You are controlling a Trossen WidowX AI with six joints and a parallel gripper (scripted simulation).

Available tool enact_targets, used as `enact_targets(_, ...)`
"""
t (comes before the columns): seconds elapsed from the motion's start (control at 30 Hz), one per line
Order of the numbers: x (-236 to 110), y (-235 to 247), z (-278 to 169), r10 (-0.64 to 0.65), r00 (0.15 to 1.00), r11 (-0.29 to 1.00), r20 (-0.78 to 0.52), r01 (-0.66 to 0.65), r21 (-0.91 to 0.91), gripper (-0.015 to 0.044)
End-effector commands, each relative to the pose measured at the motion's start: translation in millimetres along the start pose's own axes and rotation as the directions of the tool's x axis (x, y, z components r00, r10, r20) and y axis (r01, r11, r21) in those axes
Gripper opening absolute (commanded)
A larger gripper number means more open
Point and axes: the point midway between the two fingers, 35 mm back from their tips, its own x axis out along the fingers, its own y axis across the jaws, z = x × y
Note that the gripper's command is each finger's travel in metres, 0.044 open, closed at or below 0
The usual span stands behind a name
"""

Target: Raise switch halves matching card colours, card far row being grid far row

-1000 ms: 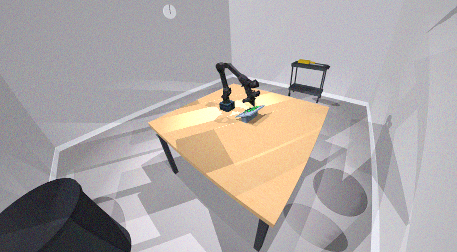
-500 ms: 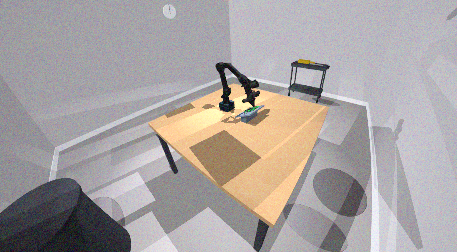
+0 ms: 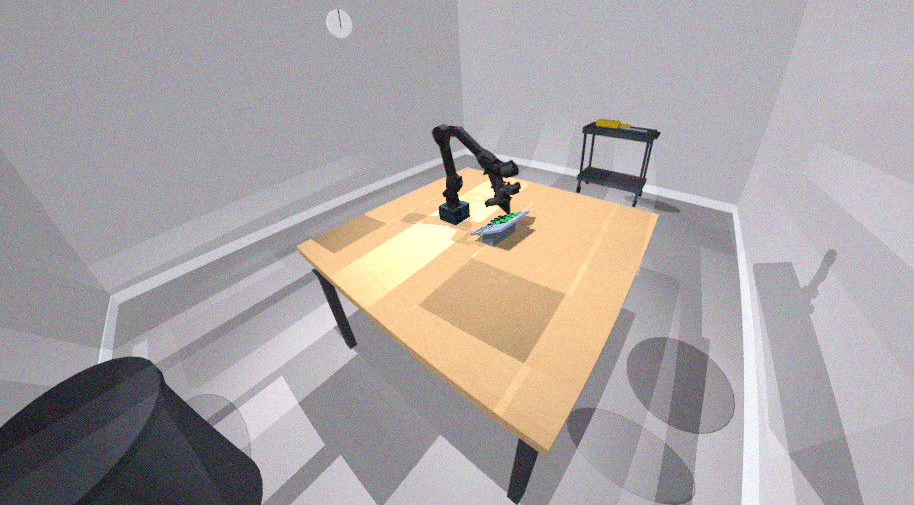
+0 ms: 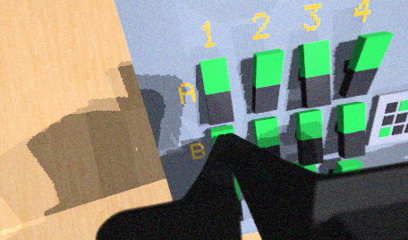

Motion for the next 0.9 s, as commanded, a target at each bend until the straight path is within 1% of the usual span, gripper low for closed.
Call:
enact_targets(0.0, 1, 1, -1, 0.006, 1.0, 1.0, -0.003, -0.006, -0.005, 0.0)
enact_targets(0.2, -1, 0, 0, 0.0, 1.0, 1.0, 0.0, 0.0, 0.0, 0.0)
enact_targets(0.23, -7, 1, 0, 0.001, 1.0, 1.0, 0.002, -0.001, -0.001, 0.0)
enact_targets(0.33, -44, 1, 0, 0.004, 1.0, 1.0, 0.015, -0.004, -0.004, 0.0)
enact_targets(0.4, -61, 1, -3, 0.006, 1.0, 1.0, 0.02, -0.006, -0.005, 0.0)
enact_targets(0.6, -63, -1, -3, 0.006, 1.0, 1.0, 0.02, -0.006, -0.005, 0.0)
enact_targets(0.87, -62, -70, -17, 0.001, 1.0, 1.0, 0.015, -0.001, -0.008, 0.0)
